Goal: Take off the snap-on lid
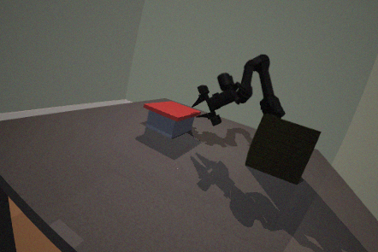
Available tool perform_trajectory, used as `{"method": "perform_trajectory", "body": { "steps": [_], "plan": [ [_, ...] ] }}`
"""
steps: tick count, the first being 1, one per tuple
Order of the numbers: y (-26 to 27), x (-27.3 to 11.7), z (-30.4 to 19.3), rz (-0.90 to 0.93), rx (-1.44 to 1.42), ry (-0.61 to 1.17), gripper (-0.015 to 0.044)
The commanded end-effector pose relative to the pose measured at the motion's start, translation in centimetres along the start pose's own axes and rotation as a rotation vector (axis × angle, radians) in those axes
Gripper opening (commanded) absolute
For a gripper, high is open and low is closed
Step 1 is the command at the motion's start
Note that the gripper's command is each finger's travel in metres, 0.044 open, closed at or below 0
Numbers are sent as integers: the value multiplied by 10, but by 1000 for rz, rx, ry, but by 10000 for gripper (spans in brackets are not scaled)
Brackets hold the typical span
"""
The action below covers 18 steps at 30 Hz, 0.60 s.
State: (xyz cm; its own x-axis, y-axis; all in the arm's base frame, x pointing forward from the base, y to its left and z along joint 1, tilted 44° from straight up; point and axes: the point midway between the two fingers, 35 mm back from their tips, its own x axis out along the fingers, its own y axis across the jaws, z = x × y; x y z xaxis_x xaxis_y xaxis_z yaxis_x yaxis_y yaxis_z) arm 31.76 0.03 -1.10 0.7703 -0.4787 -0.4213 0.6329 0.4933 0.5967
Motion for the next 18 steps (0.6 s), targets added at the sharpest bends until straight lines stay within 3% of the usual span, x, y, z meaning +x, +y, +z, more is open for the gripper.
{"method": "perform_trajectory", "body": {
  "steps": [1, 18],
  "plan": [
    [3, 7, 0, 4, 3, -2, 235],
    [1, 34, 2, 8, 2, -5, 235]
  ]
}}
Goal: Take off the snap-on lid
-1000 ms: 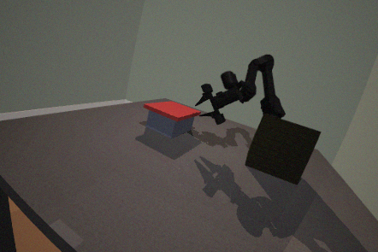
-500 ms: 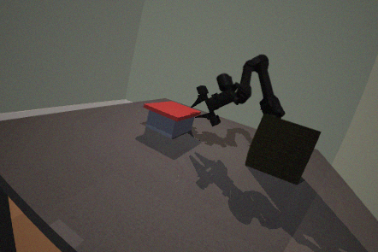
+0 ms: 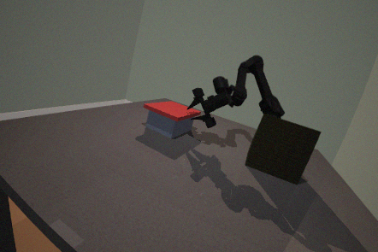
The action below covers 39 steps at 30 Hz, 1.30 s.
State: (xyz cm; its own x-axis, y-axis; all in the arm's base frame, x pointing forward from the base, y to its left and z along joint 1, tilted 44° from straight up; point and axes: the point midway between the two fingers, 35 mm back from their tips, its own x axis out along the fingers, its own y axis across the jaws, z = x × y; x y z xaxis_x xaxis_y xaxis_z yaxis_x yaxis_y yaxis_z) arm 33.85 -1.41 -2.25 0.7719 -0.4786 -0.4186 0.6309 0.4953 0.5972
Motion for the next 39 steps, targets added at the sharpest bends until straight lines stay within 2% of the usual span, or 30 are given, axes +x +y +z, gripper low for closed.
{"method": "perform_trajectory", "body": {
  "steps": [1, 7, 9, 20, 24, 39],
  "plan": [
    [2, 8, 1, 6, 3, -4, 235],
    [1, 15, 2, 8, 2, -6, 235],
    [1, 15, 2, 8, 2, -6, 183],
    [1, 15, 2, 8, 2, -6, 109],
    [1, 15, 2, 8, 2, -6, 4],
    [1, 12, 2, 4, 3, -5, 0]
  ]
}}
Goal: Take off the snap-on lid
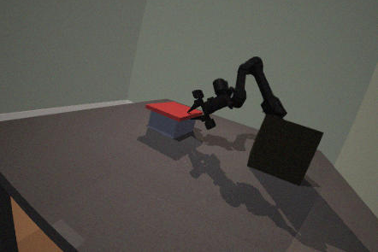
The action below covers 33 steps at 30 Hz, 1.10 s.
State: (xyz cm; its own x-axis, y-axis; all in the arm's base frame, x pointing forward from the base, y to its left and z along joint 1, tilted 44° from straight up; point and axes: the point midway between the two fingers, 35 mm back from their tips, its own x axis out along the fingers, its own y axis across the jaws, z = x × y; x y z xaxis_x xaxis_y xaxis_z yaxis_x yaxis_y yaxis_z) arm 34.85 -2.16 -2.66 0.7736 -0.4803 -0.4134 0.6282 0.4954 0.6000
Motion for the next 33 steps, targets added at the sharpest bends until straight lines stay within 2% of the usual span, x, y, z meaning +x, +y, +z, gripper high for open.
{"method": "perform_trajectory", "body": {
  "steps": [1, 33],
  "plan": [
    [1, -1, 0, 1, 0, -1, 0],
    [5, -6, 0, 1, 1, 0, 0]
  ]
}}
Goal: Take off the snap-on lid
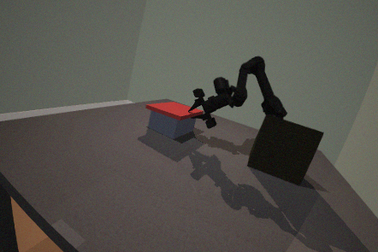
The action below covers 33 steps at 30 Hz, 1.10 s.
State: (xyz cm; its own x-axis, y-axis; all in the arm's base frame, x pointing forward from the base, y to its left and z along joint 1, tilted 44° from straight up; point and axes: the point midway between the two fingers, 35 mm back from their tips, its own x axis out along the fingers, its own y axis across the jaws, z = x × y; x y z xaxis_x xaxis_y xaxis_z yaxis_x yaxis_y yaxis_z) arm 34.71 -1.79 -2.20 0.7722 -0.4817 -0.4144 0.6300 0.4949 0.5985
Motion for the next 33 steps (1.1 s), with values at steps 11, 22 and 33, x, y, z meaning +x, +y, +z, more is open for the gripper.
{"method": "perform_trajectory", "body": {
  "steps": [11, 22, 33],
  "plan": [
    [3, -3, 0, 3, 2, 0, 0],
    [5, -5, 0, 3, 2, 0, 0],
    [6, -5, 0, 6, 0, 1, 0]
  ]
}}
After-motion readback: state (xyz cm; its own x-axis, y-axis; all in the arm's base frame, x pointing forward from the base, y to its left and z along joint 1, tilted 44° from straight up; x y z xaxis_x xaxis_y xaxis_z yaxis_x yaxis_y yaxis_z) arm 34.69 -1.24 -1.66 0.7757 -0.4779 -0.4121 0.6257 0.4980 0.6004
